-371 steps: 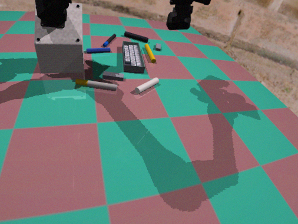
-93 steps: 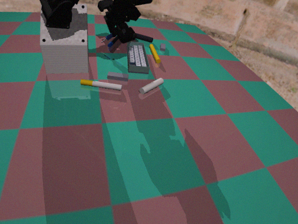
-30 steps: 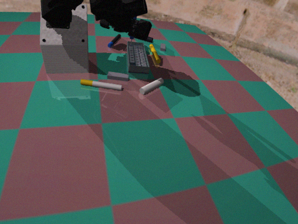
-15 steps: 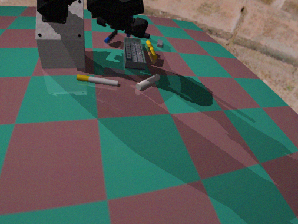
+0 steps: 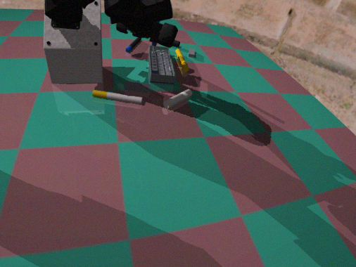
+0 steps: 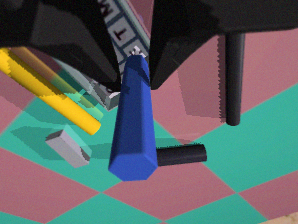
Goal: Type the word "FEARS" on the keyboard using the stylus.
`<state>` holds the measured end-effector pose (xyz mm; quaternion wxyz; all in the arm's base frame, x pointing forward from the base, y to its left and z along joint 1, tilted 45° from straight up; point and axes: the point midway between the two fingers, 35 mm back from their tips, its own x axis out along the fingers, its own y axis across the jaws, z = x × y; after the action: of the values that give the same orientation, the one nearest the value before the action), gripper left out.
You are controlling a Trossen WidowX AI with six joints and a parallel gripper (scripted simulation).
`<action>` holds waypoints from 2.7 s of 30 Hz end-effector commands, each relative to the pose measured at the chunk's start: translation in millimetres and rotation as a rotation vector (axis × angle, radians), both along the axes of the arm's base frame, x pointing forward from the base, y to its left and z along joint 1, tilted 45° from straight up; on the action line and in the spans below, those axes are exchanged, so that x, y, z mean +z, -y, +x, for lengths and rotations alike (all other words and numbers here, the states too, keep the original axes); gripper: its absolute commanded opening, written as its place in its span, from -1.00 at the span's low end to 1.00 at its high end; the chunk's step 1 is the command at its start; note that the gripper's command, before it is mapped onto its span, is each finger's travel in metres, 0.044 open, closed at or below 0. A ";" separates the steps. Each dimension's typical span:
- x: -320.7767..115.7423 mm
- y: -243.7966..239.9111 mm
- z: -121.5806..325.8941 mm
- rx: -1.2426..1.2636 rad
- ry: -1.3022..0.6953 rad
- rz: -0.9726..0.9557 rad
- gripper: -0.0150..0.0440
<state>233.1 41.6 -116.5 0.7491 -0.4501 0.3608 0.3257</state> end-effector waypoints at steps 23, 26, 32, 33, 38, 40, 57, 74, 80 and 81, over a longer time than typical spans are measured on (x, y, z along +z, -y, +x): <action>24.9 -25.8 0.3 0.008 0.005 0.004 -0.27; 24.9 -25.8 0.3 0.008 0.005 0.004 -0.34; 28.6 -24.3 6.5 0.006 0.005 0.004 -0.49; 30.3 -23.7 9.0 0.006 0.005 0.003 -0.49; 37.5 -20.8 18.2 0.004 0.005 0.003 -0.49; 37.4 -20.3 18.5 0.003 0.004 0.003 -0.49; 21.4 -5.0 19.9 0.003 0.004 0.001 -0.22; 16.0 0.5 20.2 0.003 0.003 0.001 -0.22; 13.5 3.0 20.3 0.003 0.003 0.001 -0.22; 13.1 3.5 20.3 0.003 0.003 0.001 -0.22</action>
<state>253.0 38.9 -102.3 0.7493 -0.4508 0.3600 0.3251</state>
